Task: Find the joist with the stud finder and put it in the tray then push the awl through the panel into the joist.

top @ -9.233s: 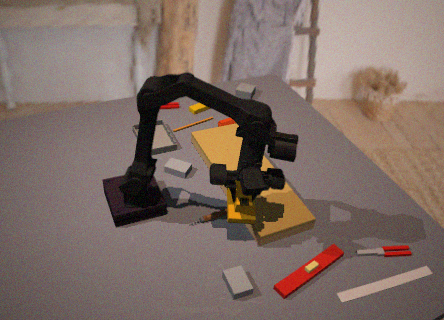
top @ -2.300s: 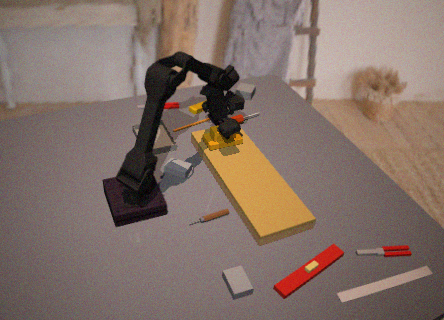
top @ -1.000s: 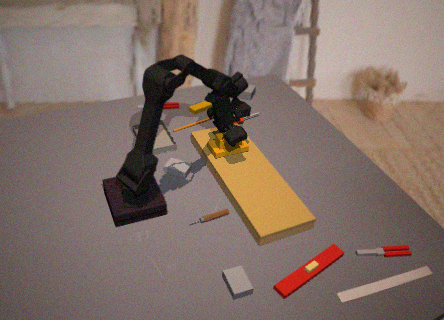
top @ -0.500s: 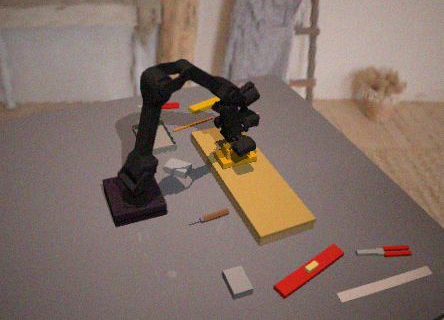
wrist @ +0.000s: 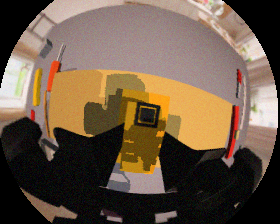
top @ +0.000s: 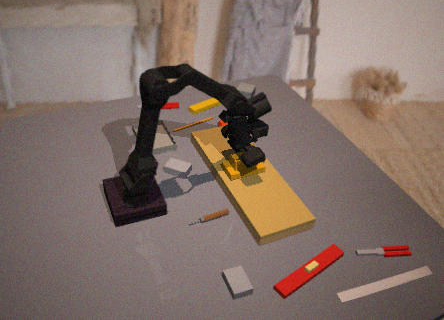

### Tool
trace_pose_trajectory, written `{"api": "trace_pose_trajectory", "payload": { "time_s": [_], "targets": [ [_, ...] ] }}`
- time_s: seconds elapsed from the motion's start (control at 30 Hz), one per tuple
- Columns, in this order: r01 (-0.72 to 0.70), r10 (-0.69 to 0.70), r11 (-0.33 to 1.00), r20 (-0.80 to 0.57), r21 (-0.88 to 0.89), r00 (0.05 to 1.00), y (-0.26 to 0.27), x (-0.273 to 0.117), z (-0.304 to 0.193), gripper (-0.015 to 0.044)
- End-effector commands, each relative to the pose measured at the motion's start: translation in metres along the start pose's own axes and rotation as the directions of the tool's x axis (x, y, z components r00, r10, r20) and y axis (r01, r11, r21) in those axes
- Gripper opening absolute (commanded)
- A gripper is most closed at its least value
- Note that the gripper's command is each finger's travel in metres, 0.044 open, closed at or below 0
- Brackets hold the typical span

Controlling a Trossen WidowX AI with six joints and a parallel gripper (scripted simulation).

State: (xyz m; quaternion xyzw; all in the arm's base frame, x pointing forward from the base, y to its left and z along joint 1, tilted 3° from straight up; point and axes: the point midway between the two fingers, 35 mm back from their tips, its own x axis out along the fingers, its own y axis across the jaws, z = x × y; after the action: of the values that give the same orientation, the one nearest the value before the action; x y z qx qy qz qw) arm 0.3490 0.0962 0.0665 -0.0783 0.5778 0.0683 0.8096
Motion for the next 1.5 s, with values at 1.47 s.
{"api": "trace_pose_trajectory", "payload": {
  "time_s": [1.47],
  "targets": [
    [0.021, -0.021, 1.0, 0.001, -0.002, 1.0, -0.187, -0.003, -0.001, 0.0]
  ]
}}
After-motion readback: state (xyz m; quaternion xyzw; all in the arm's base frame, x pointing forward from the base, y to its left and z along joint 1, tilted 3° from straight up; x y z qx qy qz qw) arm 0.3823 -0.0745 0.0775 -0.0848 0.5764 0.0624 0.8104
